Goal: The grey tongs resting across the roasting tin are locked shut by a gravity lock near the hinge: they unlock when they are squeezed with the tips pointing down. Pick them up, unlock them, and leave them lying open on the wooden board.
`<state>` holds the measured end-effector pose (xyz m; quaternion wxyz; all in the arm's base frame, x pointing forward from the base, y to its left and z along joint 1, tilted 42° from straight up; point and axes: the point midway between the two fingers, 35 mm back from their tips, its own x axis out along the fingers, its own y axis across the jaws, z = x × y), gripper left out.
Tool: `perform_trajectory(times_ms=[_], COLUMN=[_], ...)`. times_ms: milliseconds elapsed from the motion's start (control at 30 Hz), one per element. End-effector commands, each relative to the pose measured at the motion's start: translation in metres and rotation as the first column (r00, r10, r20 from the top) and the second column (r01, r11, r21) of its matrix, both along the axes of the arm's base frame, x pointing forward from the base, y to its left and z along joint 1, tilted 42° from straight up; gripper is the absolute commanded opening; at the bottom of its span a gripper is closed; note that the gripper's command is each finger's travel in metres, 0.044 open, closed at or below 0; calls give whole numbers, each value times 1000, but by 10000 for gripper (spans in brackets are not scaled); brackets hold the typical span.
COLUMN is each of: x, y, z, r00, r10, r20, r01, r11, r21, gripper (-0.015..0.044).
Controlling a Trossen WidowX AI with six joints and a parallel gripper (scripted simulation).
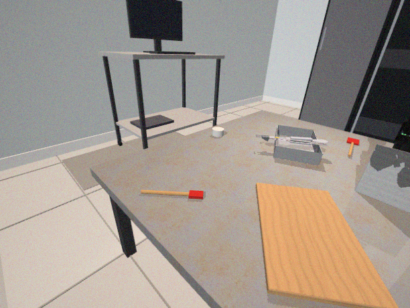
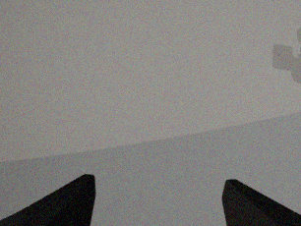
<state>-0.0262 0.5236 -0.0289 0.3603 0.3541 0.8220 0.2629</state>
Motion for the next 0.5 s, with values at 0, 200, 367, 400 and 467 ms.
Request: perform_trajectory(times_ms=[0, 200, 367, 400, 467], x=[23, 96, 174, 189, 221], y=[-3, -6, -20, -30, -42], z=[-4, -9, -14, -15, -16], r00=[999, 976, 925, 918, 891], r10=[-31, -118, -189, -198, -225], r20=[41, 181, 329, 344, 394], r01=[32, 121, 214, 232, 278], r11=[999, 993, 976, 971, 957], r21=[-13, -6, -43, -60, -83], gripper=[260, 260, 260, 260, 260])
